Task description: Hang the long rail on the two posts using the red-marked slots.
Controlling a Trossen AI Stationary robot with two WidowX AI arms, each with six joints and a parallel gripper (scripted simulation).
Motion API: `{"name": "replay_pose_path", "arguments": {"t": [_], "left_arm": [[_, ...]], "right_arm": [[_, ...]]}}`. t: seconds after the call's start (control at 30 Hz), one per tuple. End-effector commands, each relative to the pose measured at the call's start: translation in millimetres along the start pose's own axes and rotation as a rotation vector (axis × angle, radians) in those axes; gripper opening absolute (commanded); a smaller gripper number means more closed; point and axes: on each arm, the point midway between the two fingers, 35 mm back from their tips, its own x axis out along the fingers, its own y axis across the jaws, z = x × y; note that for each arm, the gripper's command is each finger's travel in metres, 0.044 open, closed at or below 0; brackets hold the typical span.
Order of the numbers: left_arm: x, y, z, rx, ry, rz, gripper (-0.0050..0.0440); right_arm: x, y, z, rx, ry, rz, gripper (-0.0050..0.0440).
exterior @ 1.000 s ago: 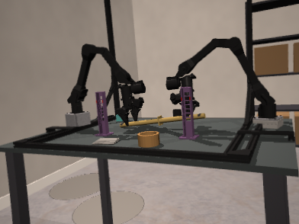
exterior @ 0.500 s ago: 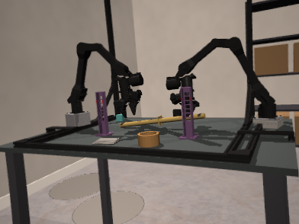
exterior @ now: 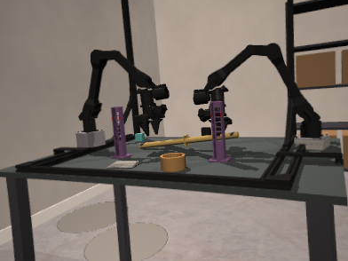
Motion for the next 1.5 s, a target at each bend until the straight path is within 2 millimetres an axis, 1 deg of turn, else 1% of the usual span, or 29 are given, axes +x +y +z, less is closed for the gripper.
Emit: {"name": "replay_pose_path", "arguments": {"t": [0.0,0.13,0.17,0.23,0.37,0.5,1.27,1.3,1.37,1.47], "left_arm": [[0,1,1,-0.003,-0.005,0.006,0.0000],[0,1,1,-0.003,-0.005,0.006,0.0000],[0,1,1,-0.003,-0.005,0.006,0.0000],[0,1,1,-0.003,-0.005,0.006,0.0000],[0,1,1,-0.003,-0.005,0.006,0.0000],[0,1,1,-0.003,-0.005,0.006,0.0000],[0,1,1,-0.003,-0.005,0.006,0.0000],[0,1,1,-0.003,-0.005,0.006,0.0000],[0,1,1,-0.003,-0.005,0.006,0.0000],[0,1,1,-0.003,-0.005,0.006,0.0000]], "right_arm": [[8,8,1,-0.006,0.013,-0.087,0.0272],[15,15,3,-0.009,0.008,-0.198,0.0176],[17,17,3,-0.010,0.004,-0.225,0.0160],[17,17,3,-0.010,0.004,-0.225,0.0160],[20,22,4,-0.015,-0.009,-0.293,0.0160],[21,22,4,-0.015,-0.009,-0.293,0.0160],[50,12,1,-0.015,-0.009,-0.293,0.0160],[51,13,2,-0.015,-0.009,-0.293,0.0136],[51,13,2,-0.015,-0.009,-0.293,0.0136],[51,13,2,-0.015,-0.009,-0.293,0.0064]]}}
